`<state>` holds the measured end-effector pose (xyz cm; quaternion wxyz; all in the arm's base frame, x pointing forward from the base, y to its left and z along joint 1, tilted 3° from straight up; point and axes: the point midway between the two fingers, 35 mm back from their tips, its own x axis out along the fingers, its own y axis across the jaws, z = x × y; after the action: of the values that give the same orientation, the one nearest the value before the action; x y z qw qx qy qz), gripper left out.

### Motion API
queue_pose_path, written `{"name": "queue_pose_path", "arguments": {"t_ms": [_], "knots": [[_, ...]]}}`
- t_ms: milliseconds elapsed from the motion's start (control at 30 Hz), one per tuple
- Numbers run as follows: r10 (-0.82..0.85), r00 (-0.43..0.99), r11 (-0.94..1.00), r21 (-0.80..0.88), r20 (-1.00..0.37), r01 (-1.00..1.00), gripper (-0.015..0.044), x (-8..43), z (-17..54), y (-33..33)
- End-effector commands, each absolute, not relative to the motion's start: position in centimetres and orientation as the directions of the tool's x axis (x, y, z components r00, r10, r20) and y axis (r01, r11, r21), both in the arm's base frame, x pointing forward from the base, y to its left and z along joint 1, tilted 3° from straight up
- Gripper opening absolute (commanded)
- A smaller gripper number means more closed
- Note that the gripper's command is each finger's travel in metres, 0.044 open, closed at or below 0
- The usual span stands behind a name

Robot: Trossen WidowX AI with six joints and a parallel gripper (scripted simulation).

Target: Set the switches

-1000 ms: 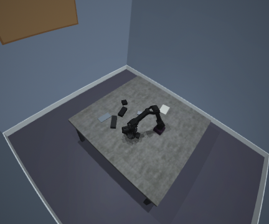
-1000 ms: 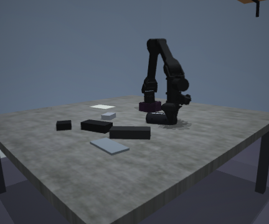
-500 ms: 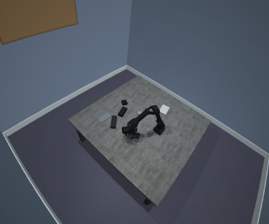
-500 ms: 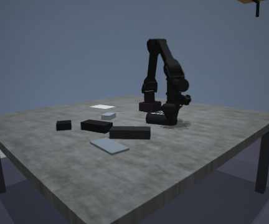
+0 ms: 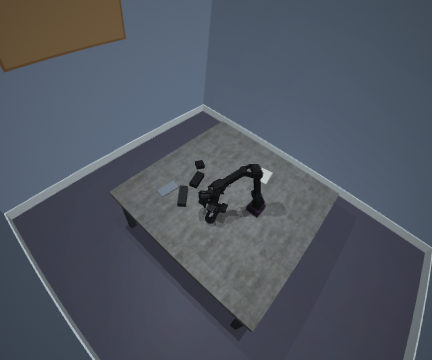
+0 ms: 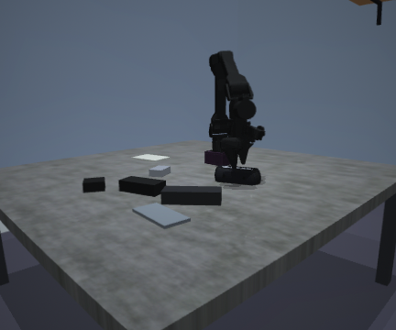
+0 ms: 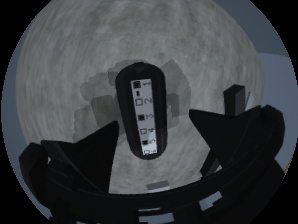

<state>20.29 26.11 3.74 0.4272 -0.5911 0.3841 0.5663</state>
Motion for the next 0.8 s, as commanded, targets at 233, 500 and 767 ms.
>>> {"name": "queue_pose_path", "arguments": {"t_ms": [233, 500, 767], "knots": [[0.006, 0.047, -0.354, -0.046, -0.999, -0.934, 0.044, 19.84, 3.49, 25.07], [0.006, 0.047, -0.354, -0.046, -0.999, -0.934, 0.044, 19.84, 3.49, 25.07], [-0.023, 0.012, -0.523, 0.002, -1.0, -0.852, 0.0309, 20.0, 3.85, 25.31]]}}
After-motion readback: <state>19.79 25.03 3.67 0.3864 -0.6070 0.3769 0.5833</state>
